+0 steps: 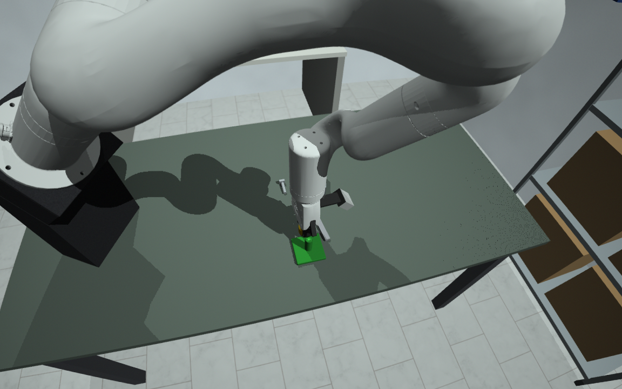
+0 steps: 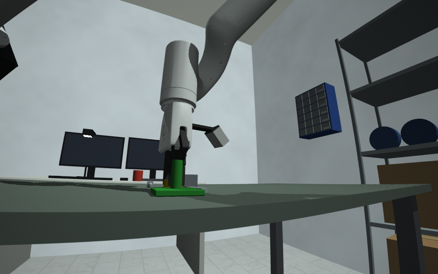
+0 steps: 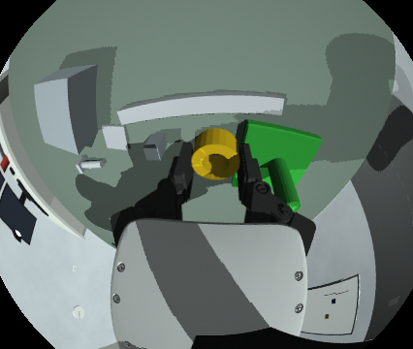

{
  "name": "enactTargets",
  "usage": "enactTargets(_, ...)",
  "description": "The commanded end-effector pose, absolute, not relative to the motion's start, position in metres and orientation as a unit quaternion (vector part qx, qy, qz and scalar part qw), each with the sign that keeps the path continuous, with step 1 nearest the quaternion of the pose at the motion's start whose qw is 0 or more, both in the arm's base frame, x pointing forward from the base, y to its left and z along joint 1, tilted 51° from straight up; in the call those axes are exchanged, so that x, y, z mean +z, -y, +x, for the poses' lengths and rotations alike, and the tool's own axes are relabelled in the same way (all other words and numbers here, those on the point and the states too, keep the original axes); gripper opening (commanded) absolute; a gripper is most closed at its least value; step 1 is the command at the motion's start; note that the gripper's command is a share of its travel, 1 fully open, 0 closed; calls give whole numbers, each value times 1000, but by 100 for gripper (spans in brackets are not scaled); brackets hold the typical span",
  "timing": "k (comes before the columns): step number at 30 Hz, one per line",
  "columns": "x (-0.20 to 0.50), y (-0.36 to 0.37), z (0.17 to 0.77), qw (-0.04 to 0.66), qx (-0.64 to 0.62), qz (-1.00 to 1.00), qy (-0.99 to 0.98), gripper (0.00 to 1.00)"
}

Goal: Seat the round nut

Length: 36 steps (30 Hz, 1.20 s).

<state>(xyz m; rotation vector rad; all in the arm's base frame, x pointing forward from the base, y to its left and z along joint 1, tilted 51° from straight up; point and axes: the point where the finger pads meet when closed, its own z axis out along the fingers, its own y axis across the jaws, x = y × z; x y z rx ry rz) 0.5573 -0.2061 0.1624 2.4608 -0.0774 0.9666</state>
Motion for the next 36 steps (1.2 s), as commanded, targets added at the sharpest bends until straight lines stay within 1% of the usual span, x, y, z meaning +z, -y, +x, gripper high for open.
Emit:
enactTargets(1, 163, 206, 557, 246, 354, 902, 28, 0)
enactTargets(19, 192, 184, 529, 246, 354, 902, 28, 0)
enactTargets(29, 194, 183, 526, 246, 355, 902, 28, 0)
enactTargets(36, 206, 174, 514, 245, 355, 902, 28, 0)
